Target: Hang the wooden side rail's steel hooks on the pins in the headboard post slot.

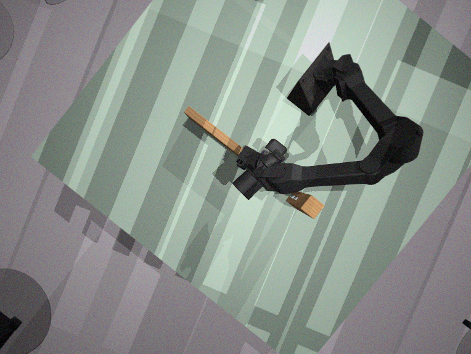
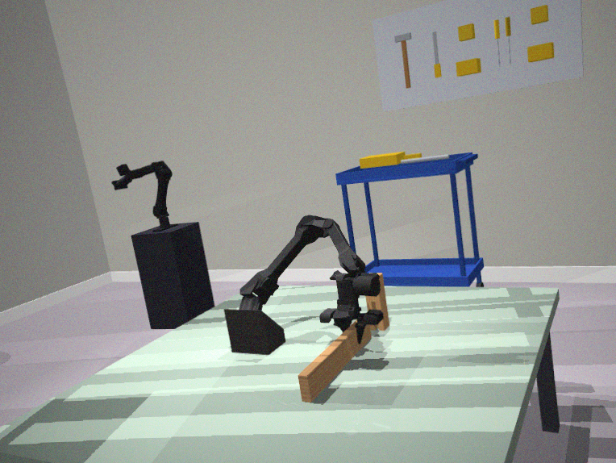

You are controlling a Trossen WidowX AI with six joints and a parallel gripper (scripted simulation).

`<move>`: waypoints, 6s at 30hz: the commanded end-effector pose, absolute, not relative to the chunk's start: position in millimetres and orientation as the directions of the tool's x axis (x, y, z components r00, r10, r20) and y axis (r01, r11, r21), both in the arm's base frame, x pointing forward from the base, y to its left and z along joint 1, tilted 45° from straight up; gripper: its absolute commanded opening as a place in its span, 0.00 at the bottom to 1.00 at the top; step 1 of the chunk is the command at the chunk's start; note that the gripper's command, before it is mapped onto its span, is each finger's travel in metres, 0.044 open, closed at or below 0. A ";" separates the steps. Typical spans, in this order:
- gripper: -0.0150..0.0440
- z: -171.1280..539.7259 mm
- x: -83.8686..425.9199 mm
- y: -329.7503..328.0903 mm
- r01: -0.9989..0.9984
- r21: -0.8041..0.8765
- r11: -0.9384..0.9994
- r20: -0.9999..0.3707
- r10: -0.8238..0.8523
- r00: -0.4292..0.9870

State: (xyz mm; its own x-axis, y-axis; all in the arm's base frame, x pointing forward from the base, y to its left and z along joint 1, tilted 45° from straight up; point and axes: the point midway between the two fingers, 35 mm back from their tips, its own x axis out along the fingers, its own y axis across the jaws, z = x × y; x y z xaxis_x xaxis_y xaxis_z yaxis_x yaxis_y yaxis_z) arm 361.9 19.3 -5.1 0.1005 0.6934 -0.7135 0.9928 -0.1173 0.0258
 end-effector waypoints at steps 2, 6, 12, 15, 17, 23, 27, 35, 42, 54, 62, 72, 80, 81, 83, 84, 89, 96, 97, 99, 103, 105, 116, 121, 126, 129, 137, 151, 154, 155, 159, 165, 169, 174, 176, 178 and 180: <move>0.25 -4.9 366.3 18.9 0.993 0.029 -0.119 -0.711 0.695 0.104; 0.25 -4.8 368.0 18.6 0.993 0.029 -0.119 -0.711 0.695 0.104; 0.25 -4.6 370.5 18.2 0.992 0.029 -0.119 -0.711 0.695 0.104; 0.25 -4.6 371.8 18.0 0.992 0.029 -0.119 -0.711 0.695 0.104; 0.25 -4.5 372.7 17.9 0.992 0.029 -0.119 -0.711 0.695 0.104; 0.25 -4.4 375.2 17.5 0.992 0.030 -0.119 -0.711 0.695 0.104; 0.25 -4.9 369.2 17.9 0.992 0.011 -0.123 -0.713 0.695 0.094; 0.25 -4.9 369.2 17.8 0.992 0.020 -0.121 -0.712 0.695 0.099; 0.25 -4.1 369.1 17.1 0.992 0.029 -0.119 -0.711 0.695 0.104; 0.25 -2.7 368.9 15.7 0.992 0.029 -0.119 -0.711 0.695 0.104; 0.25 -1.8 368.8 14.7 0.992 0.029 -0.119 -0.711 0.695 0.104; 0.25 -0.6 368.6 13.6 0.992 0.029 -0.119 -0.711 0.695 0.104; 0.25 0.3 368.5 12.7 0.992 0.029 -0.119 -0.711 0.695 0.104; 0.25 0.4 368.5 12.5 0.992 0.029 -0.119 -0.711 0.695 0.104; 0.25 0.7 368.4 12.3 0.992 0.029 -0.119 -0.711 0.695 0.104; 0.25 0.8 368.4 12.2 0.992 0.029 -0.119 -0.711 0.695 0.104; 0.25 1.4 368.3 11.6 0.992 0.029 -0.119 -0.711 0.695 0.104; 0.25 2.2 368.2 10.8 0.992 0.029 -0.119 -0.711 0.695 0.104; 0.25 2.3 368.2 10.7 0.992 0.029 -0.119 -0.711 0.695 0.104; 0.25 2.6 368.2 10.4 0.992 0.029 -0.119 -0.711 0.695 0.104; 0.25 3.0 368.1 10.0 0.992 0.029 -0.119 -0.711 0.695 0.104; 0.25 3.3 368.0 9.7 0.992 0.029 -0.119 -0.711 0.695 0.104; 0.25 4.6 367.9 8.5 0.992 0.029 -0.119 -0.712 0.695 0.104; 0.25 5.2 367.8 7.9 0.992 0.029 -0.119 -0.712 0.695 0.104; 0.25 5.7 367.7 7.3 0.992 0.029 -0.119 -0.712 0.695 0.104; 0.25 6.1 367.6 6.9 0.992 0.029 -0.119 -0.712 0.695 0.104; 0.25 7.0 367.5 6.0 0.992 0.029 -0.119 -0.712 0.695 0.104; 0.25 8.7 367.3 4.4 0.993 0.029 -0.119 -0.712 0.695 0.104; 0.25 9.0 367.2 4.0 0.993 0.029 -0.119 -0.712 0.695 0.104; 0.25 9.2 367.2 3.9 0.993 0.029 -0.119 -0.712 0.695 0.104; 0.25 9.6 367.1 3.4 0.993 0.029 -0.119 -0.712 0.695 0.104; 0.25 10.3 367.0 2.7 0.993 0.029 -0.119 -0.712 0.695 0.104; 0.25 10.8 367.0 2.3 0.993 0.029 -0.119 -0.712 0.695 0.104; 0.25 11.4 366.9 1.7 0.993 0.029 -0.119 -0.712 0.695 0.104; 0.25 11.6 366.8 1.5 0.993 0.029 -0.119 -0.712 0.695 0.104; 0.25 11.9 366.8 1.2 0.993 0.029 -0.119 -0.712 0.695 0.104; 0.25 12.1 366.8 1.0 0.993 0.029 -0.119 -0.712 0.695 0.104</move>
